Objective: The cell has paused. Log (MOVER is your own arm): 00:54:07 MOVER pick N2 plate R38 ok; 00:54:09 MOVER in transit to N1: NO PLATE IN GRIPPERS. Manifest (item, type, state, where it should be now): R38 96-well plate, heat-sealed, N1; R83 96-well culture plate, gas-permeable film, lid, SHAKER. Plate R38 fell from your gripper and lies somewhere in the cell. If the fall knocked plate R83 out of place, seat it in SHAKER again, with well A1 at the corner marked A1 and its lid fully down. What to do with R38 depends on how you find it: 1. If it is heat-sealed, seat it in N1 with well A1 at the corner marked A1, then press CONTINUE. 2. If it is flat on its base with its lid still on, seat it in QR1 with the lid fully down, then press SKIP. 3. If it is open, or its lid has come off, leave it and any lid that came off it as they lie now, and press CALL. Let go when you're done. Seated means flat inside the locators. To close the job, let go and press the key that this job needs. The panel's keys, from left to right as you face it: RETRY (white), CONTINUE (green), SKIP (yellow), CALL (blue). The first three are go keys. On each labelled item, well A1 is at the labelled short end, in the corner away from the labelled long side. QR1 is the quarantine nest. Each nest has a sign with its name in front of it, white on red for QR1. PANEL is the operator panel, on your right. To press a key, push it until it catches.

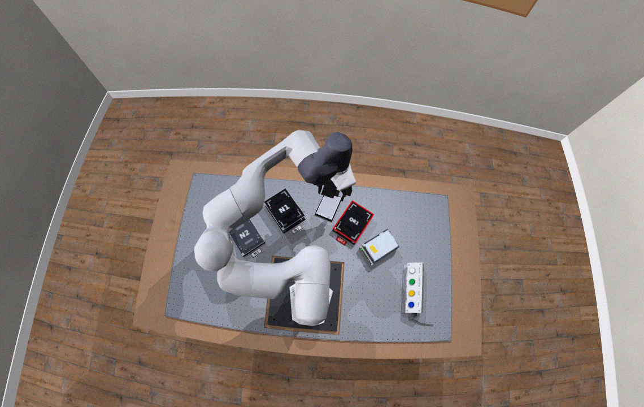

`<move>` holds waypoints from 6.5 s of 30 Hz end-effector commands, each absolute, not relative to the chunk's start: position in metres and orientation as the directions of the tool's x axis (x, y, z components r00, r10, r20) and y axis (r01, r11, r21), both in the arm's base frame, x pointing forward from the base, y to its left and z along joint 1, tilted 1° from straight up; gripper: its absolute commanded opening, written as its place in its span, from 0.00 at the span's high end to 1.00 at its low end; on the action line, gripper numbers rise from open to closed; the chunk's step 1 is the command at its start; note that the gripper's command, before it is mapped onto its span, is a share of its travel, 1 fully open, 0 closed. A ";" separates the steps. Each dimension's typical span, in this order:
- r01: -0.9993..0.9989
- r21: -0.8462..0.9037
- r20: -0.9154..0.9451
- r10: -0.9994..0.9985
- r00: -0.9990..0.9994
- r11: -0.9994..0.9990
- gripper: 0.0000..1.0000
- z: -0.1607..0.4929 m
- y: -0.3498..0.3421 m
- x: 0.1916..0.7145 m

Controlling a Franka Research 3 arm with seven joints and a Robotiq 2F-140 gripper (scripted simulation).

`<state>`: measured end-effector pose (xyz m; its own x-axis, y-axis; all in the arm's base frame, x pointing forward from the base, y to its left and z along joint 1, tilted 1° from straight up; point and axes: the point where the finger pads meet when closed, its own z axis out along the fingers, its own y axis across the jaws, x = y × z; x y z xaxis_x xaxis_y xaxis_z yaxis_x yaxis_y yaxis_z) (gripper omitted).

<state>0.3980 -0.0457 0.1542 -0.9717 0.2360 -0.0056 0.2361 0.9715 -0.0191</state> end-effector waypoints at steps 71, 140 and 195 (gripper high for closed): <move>0.315 -0.015 0.001 0.316 -0.949 0.949 0.30 0.060 -0.044 0.396; 0.315 -0.015 0.001 0.316 -0.949 0.949 0.30 0.046 -0.046 0.396; 0.315 -0.015 0.001 0.316 -0.949 0.949 0.30 0.045 -0.046 0.396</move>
<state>0.3957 -0.0445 0.0456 -0.9484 0.3170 0.0035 0.3169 0.9483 -0.0142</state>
